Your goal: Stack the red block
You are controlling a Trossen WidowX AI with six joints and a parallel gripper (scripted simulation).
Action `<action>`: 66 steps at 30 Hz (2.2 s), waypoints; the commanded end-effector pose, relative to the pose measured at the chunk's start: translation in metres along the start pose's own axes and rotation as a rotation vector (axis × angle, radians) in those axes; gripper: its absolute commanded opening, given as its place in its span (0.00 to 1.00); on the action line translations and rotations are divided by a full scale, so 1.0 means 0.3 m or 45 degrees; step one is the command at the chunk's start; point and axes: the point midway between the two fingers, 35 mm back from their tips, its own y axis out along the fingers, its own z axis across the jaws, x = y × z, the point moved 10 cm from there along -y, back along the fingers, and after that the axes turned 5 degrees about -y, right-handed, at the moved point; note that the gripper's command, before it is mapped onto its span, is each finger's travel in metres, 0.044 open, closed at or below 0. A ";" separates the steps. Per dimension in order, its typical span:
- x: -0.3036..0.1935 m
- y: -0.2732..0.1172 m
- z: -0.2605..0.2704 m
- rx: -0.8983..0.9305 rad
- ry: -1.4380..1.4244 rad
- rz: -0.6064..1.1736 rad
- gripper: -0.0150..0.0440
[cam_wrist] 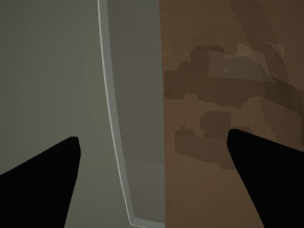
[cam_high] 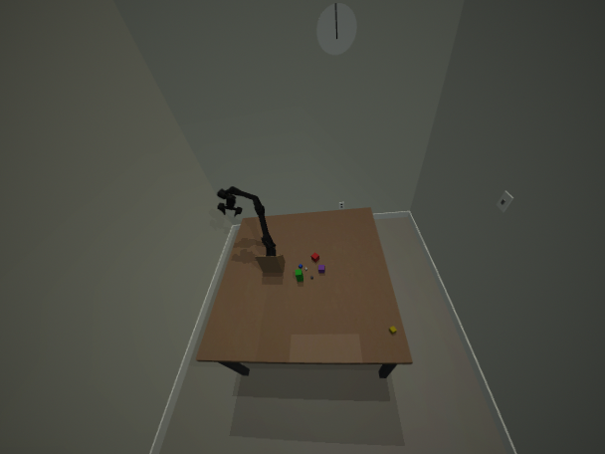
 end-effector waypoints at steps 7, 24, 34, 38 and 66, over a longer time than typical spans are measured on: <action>0.055 0.076 -0.049 -0.069 0.000 0.027 1.00; 0.244 0.321 -0.311 -0.289 0.027 0.148 1.00; 0.326 0.419 -0.507 -0.383 0.063 0.222 1.00; 0.352 0.449 -0.592 -0.414 0.081 0.251 1.00; 0.416 0.443 -1.323 -0.691 0.347 0.352 1.00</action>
